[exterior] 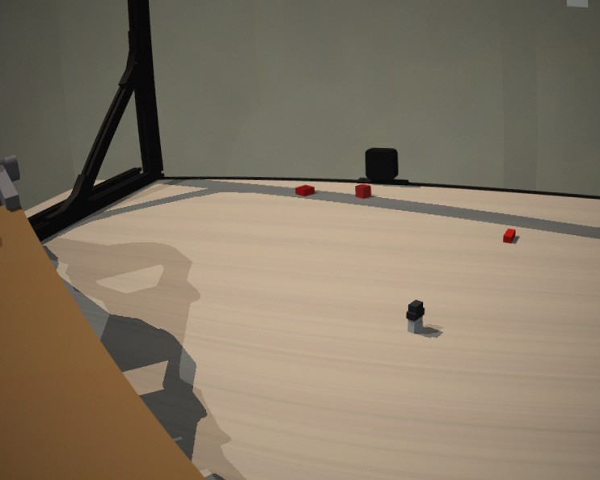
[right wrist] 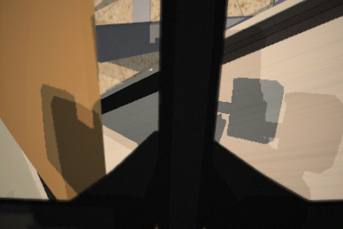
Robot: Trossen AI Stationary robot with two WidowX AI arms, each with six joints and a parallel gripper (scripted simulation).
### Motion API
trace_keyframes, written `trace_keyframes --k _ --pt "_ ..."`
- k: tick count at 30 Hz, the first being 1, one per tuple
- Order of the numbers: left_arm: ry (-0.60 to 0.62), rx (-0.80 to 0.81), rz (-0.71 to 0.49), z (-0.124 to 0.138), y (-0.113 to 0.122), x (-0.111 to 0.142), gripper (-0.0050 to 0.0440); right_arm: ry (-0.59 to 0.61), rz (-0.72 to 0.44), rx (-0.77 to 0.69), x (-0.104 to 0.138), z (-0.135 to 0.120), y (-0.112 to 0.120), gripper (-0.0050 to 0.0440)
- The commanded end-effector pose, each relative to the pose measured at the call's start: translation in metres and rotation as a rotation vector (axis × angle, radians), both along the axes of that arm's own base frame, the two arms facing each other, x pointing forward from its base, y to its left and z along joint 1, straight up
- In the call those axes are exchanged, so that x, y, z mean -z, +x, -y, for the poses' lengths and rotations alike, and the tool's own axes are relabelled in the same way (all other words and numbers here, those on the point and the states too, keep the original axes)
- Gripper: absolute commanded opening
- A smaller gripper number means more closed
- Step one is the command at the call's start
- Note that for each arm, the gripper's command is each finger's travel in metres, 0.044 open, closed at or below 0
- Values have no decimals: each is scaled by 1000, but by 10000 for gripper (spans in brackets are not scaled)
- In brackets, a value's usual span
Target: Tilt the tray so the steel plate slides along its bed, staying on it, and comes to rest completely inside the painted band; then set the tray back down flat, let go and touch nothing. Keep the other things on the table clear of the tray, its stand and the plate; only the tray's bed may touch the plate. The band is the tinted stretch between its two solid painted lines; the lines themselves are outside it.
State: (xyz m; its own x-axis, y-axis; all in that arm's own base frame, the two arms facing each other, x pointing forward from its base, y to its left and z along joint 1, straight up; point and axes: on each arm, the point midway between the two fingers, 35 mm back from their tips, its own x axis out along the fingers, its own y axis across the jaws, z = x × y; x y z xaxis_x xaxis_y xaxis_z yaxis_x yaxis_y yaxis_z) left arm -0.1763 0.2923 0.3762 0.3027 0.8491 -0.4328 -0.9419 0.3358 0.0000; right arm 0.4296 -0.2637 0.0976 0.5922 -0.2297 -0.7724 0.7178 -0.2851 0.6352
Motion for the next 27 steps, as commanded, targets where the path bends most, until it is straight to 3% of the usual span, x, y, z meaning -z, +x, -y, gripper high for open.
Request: trace_keyframes --k 1,20,27 --pt "1 1 0 0 0 0 440 -24 49 1 -22 3 6 0" --pt "1 1 0 0 0 0 440 -25 54 1 -29 3 7 0" --pt "1 1 0 0 0 0 440 -24 51 1 -14 2 5 0"
